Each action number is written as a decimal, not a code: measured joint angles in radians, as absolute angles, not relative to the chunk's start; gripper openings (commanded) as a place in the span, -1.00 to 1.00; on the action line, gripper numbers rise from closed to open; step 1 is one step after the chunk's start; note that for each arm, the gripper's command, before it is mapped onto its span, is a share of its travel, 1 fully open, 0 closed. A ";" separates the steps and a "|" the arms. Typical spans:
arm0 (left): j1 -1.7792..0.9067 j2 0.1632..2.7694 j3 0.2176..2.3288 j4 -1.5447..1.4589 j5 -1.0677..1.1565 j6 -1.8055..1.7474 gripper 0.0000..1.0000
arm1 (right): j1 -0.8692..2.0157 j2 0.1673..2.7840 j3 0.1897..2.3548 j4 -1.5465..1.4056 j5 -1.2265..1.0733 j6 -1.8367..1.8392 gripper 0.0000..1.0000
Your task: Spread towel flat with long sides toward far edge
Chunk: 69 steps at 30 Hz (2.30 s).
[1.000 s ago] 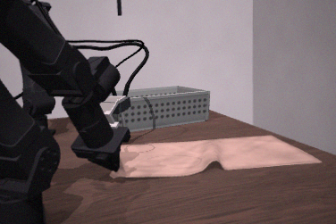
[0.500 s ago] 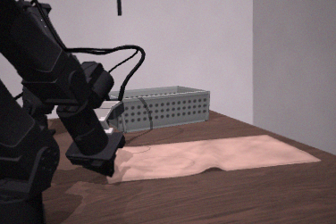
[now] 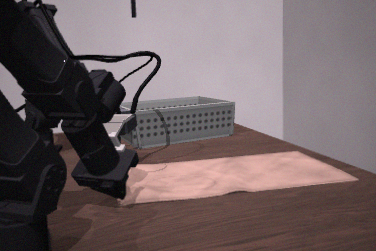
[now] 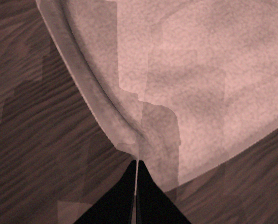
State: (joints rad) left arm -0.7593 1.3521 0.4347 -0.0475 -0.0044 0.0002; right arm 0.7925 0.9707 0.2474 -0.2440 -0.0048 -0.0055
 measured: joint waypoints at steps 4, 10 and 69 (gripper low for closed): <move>-0.773 1.334 0.422 -0.049 -0.005 0.000 -0.76 | 0.812 0.949 0.237 -0.247 -0.004 -0.006 -0.76; -0.776 1.318 0.427 -0.091 -0.003 -0.001 -0.34 | 0.816 0.934 0.247 -0.282 -0.004 -0.006 -0.34; -0.566 1.412 1.003 -0.564 -0.002 -0.001 0.28 | 0.534 1.118 0.807 -0.649 -0.004 -0.005 0.28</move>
